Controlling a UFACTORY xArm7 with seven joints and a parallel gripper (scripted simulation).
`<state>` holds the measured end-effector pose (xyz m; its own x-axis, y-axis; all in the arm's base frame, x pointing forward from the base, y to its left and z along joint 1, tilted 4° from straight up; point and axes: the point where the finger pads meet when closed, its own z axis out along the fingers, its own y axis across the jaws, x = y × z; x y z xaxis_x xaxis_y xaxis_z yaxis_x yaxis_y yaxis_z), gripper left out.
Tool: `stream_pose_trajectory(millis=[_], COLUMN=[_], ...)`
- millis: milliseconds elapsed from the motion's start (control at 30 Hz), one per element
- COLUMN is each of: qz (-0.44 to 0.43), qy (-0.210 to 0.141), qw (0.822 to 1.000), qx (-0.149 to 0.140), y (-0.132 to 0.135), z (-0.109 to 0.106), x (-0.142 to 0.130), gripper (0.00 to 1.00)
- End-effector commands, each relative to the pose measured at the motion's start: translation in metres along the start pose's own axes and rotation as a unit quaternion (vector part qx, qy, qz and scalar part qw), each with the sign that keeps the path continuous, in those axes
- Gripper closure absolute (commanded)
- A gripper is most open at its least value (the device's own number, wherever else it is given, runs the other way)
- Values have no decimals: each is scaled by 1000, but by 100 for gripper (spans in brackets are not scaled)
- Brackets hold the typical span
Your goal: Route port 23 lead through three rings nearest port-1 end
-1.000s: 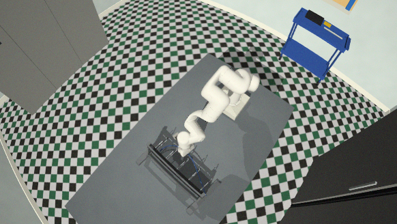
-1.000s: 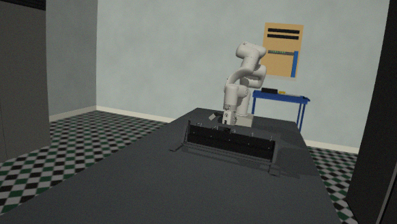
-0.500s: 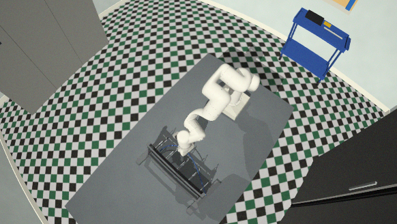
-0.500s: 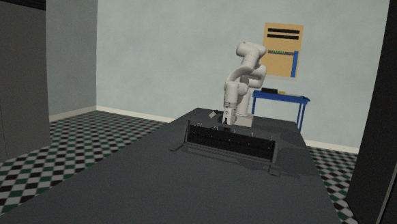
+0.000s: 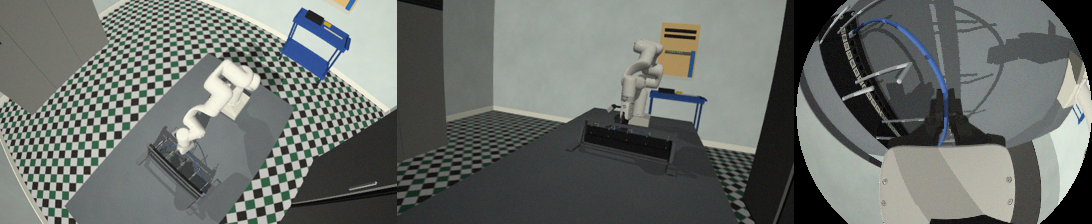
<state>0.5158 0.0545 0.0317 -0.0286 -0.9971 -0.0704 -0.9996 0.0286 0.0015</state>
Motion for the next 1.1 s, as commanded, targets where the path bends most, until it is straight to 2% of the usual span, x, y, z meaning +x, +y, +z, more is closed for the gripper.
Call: stream_pose_trajectory(millis=[0, 533, 1000, 1067], qz=[0, 0, 0, -8], qy=[0, 0, 0, 0], qw=[1000, 1000, 1000, 1000], qx=[2, 2, 2, 2], y=[-1, -1, -2, -12], z=[-15, -44, -48, -49], x=[0, 0, 0, -1], gripper=[100, 100, 100, 100])
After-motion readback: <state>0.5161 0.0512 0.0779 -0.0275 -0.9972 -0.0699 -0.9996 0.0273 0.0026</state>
